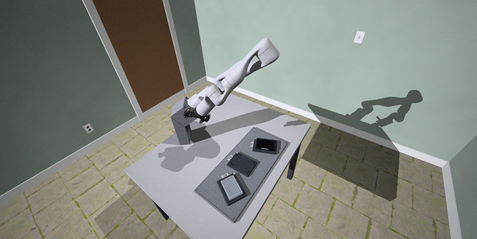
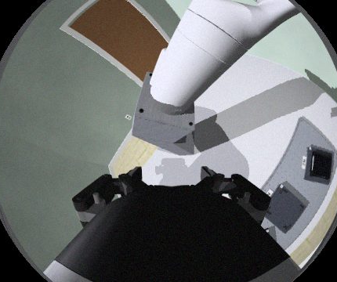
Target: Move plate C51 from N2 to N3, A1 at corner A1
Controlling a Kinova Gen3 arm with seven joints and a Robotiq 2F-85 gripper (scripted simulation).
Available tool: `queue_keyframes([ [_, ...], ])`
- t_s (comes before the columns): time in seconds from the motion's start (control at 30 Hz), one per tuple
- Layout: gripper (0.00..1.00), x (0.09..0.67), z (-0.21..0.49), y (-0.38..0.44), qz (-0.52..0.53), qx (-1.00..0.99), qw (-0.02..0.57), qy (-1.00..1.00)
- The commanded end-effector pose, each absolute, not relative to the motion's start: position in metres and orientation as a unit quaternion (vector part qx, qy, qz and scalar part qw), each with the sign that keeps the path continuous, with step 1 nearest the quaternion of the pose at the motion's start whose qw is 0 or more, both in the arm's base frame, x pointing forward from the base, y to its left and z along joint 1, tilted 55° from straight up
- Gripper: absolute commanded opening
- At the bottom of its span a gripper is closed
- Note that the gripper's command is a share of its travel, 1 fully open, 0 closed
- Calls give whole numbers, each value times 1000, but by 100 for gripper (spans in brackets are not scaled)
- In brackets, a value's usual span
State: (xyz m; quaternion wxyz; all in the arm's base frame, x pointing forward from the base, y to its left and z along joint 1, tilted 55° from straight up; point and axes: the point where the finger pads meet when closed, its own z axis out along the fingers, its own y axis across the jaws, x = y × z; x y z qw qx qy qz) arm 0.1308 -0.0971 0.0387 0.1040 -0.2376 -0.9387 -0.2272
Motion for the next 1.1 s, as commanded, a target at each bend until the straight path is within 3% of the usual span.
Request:
queue_keyframes([
  [0.0, 100, 131, 39, -97, -227, -238, 104, -939],
  [0.53, 100, 131, 39, -97, -227, -238, 104, -939],
  [1.07, 100, 158, 62, -63, -237, -187, 52, -952],
])
